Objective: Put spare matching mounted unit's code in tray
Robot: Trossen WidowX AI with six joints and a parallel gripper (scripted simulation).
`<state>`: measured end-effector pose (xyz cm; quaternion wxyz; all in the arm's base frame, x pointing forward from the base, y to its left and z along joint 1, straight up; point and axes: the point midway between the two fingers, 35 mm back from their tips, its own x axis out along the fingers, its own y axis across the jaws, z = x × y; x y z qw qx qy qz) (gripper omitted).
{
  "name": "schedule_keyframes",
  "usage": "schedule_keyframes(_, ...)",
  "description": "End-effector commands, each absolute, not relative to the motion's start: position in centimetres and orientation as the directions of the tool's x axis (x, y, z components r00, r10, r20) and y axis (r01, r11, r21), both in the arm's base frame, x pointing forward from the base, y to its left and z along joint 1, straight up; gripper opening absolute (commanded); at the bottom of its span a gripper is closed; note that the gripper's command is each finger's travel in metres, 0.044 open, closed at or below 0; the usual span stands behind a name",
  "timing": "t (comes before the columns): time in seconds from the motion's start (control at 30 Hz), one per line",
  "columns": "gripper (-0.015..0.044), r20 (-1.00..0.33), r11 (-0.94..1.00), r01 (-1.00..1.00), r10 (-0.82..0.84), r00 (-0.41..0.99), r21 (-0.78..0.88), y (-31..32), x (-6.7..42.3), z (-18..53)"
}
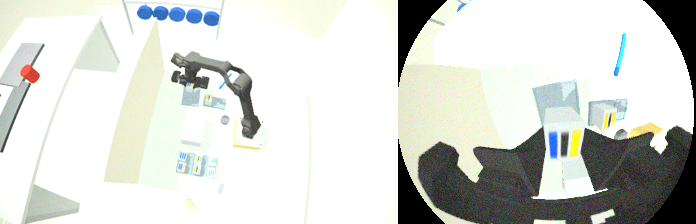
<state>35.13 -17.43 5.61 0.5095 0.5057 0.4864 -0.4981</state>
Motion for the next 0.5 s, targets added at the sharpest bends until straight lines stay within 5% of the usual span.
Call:
schedule_keyframes(0.0, 0.0000, -1.000, -0.011, 1.000, -0.012, 0.027, 0.027, -17.3, 35.0, 5.0)
schedule_keyframes(0.47, 0.0000, -1.000, -0.011, 1.000, -0.012, 0.027, 0.027, -17.3, 35.0, 3.7)
